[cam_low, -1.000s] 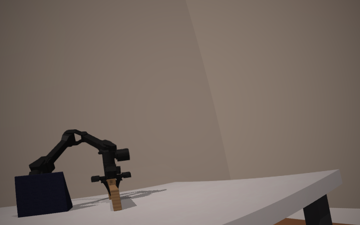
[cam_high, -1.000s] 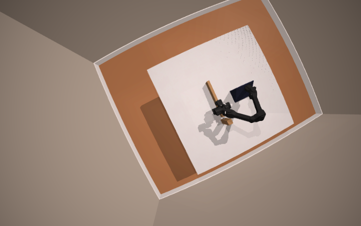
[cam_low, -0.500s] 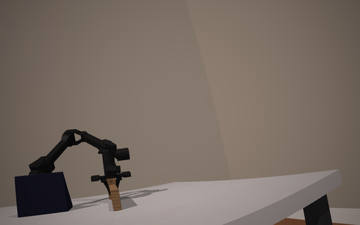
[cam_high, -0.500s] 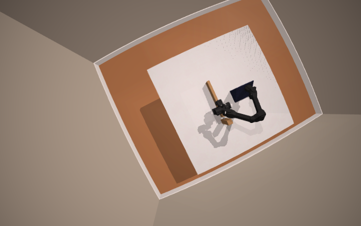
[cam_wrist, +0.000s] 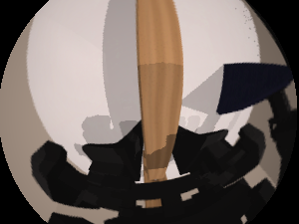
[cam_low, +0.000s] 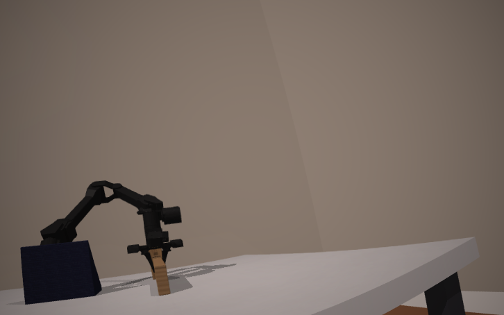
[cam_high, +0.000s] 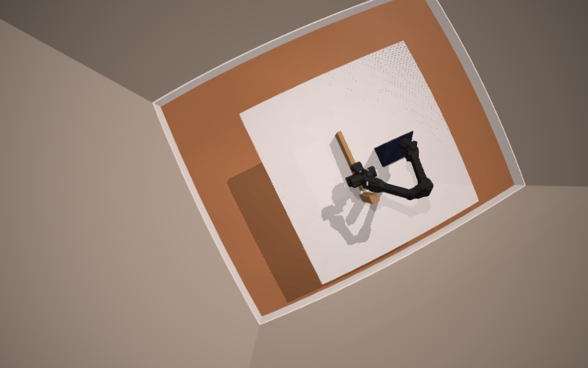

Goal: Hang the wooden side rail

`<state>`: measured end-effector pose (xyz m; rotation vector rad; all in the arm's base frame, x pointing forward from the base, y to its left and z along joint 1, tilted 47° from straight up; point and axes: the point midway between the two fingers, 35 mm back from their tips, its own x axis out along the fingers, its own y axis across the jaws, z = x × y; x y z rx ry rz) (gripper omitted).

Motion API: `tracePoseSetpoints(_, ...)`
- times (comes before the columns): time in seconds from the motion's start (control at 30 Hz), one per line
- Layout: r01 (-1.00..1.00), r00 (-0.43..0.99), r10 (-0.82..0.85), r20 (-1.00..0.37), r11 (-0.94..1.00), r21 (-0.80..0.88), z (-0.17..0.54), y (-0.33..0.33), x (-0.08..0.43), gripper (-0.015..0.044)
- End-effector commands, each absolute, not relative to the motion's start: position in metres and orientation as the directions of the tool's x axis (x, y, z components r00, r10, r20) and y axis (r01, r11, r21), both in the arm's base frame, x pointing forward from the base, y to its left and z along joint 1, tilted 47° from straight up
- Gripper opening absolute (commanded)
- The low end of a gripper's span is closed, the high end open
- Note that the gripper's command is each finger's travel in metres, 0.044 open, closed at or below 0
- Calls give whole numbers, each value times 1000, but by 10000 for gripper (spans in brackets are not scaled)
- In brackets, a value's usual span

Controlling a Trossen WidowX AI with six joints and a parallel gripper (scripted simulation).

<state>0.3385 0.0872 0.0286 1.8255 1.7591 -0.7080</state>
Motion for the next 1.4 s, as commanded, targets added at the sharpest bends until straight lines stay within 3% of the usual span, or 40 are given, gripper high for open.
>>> tracePoseSetpoints(0.0,999,38,736,-676,-46,7,31,83,340,0)
tracePoseSetpoints(1.37,999,38,736,-676,-46,7,35,79,340,0)
